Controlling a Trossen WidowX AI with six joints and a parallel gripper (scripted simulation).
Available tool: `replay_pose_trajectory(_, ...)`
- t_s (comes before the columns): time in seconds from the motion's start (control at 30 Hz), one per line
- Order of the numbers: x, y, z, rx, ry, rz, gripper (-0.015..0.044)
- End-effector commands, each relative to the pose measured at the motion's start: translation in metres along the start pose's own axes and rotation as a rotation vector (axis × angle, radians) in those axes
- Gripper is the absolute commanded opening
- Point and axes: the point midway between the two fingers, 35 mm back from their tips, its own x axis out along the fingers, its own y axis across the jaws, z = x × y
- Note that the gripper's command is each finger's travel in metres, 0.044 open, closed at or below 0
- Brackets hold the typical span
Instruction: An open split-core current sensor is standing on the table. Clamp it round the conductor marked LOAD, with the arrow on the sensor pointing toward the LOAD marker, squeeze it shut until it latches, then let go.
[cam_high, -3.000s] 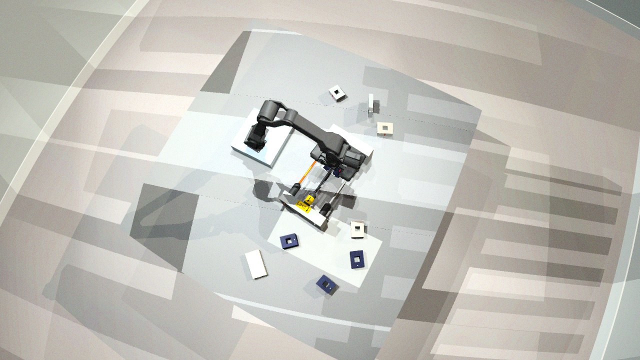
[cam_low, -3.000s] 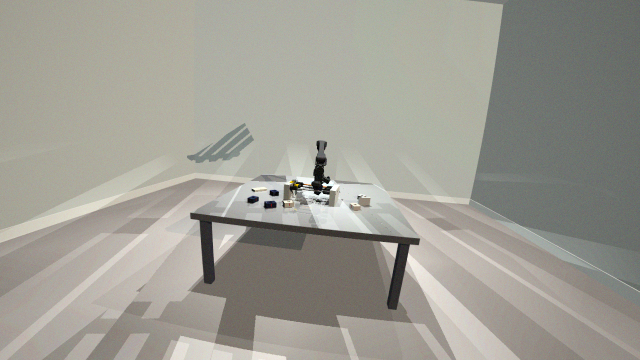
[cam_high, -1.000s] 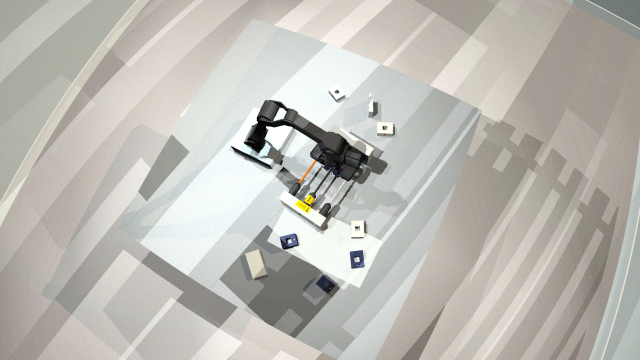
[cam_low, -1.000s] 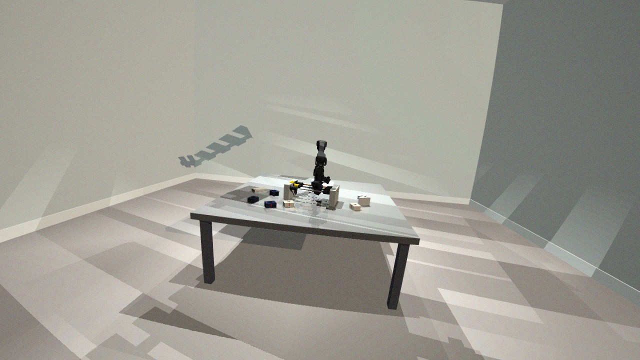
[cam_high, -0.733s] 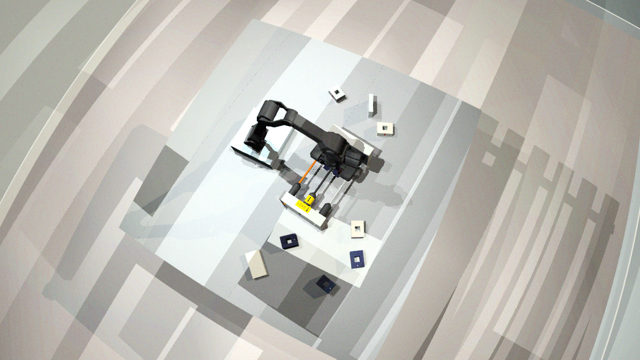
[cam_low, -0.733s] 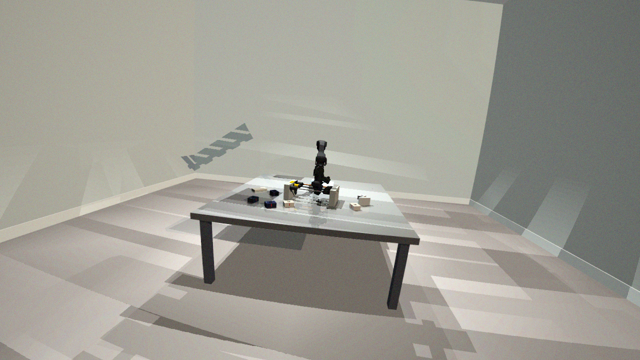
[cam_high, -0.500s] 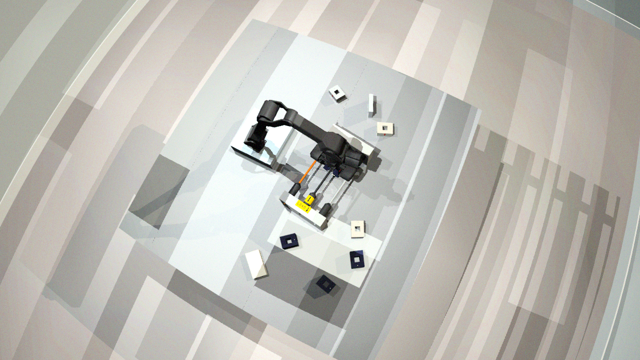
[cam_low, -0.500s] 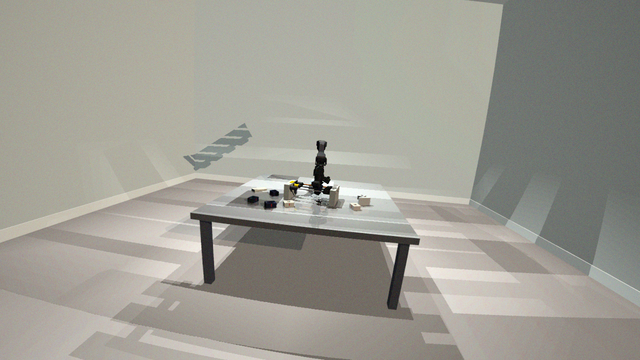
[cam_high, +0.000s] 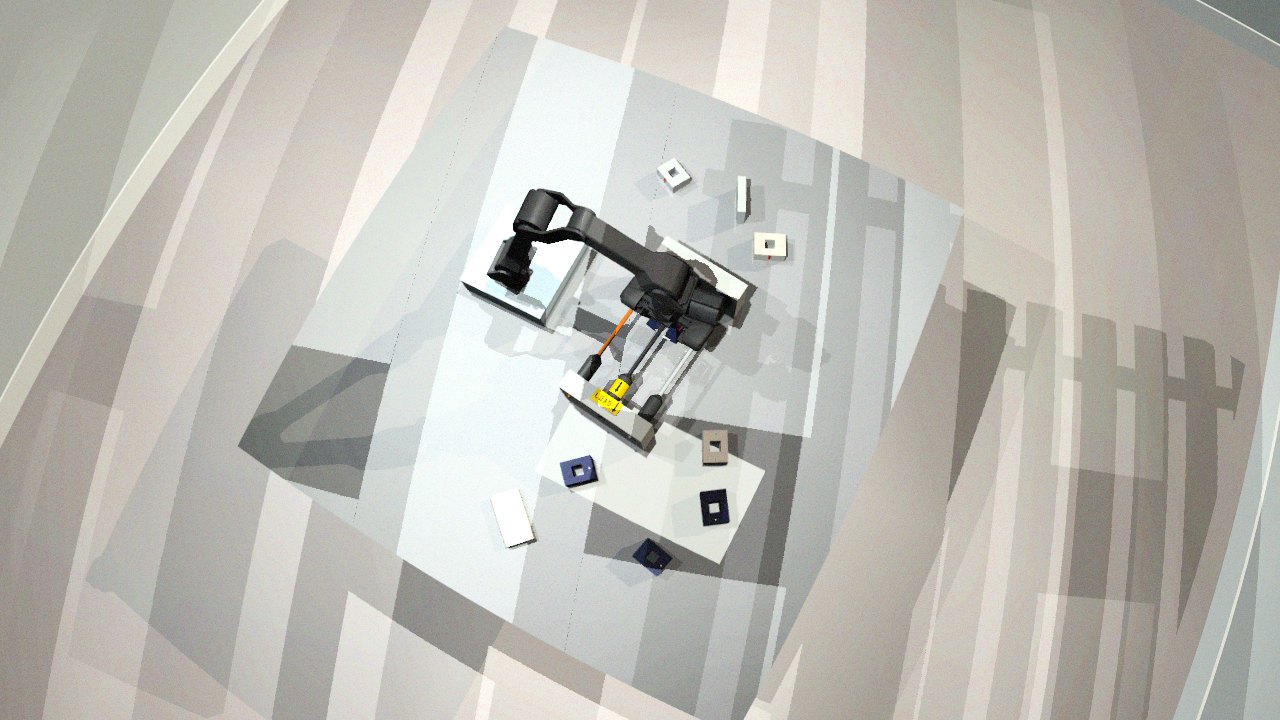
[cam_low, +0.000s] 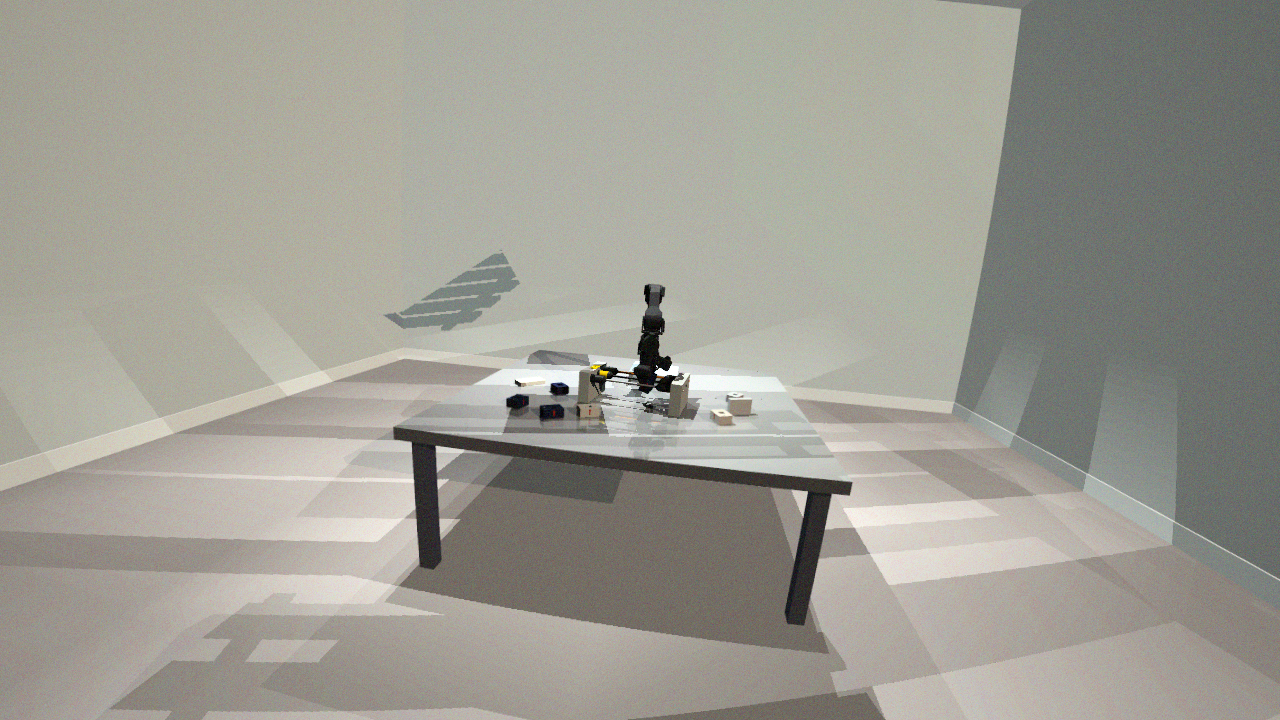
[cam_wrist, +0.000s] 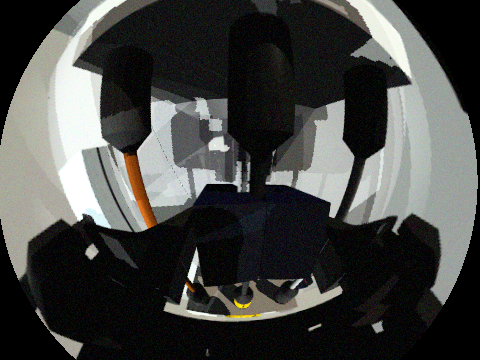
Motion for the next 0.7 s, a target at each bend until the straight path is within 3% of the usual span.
replay_pose_trajectory(0.0,-0.0057,0.0001,0.0088,-0.014,-0.025,-0.007,0.0)
replay_pose_trajectory(0.67,0.0,0.0,0.0,0.0,0.0,0.0,0.0)
